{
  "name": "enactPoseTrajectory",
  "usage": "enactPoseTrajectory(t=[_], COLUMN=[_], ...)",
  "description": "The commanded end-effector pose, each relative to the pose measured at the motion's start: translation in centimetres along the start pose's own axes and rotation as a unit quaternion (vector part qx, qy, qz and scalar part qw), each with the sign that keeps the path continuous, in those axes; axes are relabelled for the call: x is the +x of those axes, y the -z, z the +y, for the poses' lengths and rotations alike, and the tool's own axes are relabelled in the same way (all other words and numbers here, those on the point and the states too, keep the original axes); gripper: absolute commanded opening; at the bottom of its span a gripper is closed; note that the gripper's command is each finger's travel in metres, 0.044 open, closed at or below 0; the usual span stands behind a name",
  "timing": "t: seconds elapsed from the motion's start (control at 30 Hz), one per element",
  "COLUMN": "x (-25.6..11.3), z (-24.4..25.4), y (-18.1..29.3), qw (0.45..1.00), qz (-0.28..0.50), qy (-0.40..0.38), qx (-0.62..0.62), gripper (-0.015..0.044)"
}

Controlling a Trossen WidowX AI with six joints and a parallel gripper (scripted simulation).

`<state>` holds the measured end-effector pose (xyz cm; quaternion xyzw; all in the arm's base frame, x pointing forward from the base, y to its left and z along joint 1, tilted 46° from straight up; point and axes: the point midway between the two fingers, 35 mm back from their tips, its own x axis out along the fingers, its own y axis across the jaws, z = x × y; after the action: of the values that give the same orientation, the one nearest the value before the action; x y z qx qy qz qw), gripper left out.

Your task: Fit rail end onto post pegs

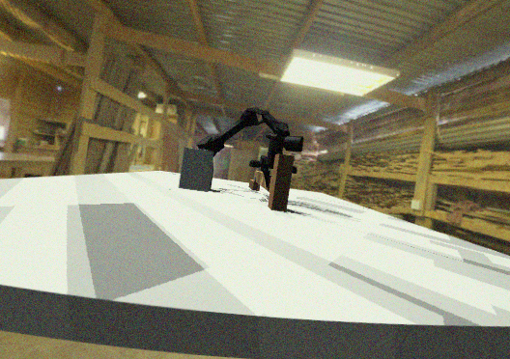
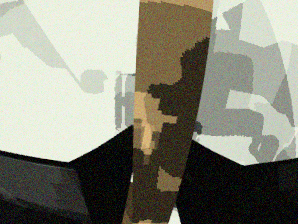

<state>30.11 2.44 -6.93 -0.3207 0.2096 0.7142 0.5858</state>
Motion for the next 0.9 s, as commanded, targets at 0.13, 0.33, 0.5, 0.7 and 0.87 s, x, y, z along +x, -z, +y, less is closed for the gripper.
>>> enactPoseTrajectory(t=[0.13,0.33,0.5,0.7,0.87], x=[-0.74,-1.04,-1.29,-1.36,-1.11], z=[-0.19,-0.18,-0.18,-0.17,-0.15], y=[0.01,0.02,0.02,0.02,0.02], qw=[1.000,1.000,1.000,1.000,1.000], qz=[0.000,0.000,0.000,0.000,0.000], qy=[0.005,0.005,0.005,0.005,0.005], qx=[0.000,0.000,0.000,0.000,0.000], gripper=[0.0000,0.0000,0.0000,0.0000,0.0000])
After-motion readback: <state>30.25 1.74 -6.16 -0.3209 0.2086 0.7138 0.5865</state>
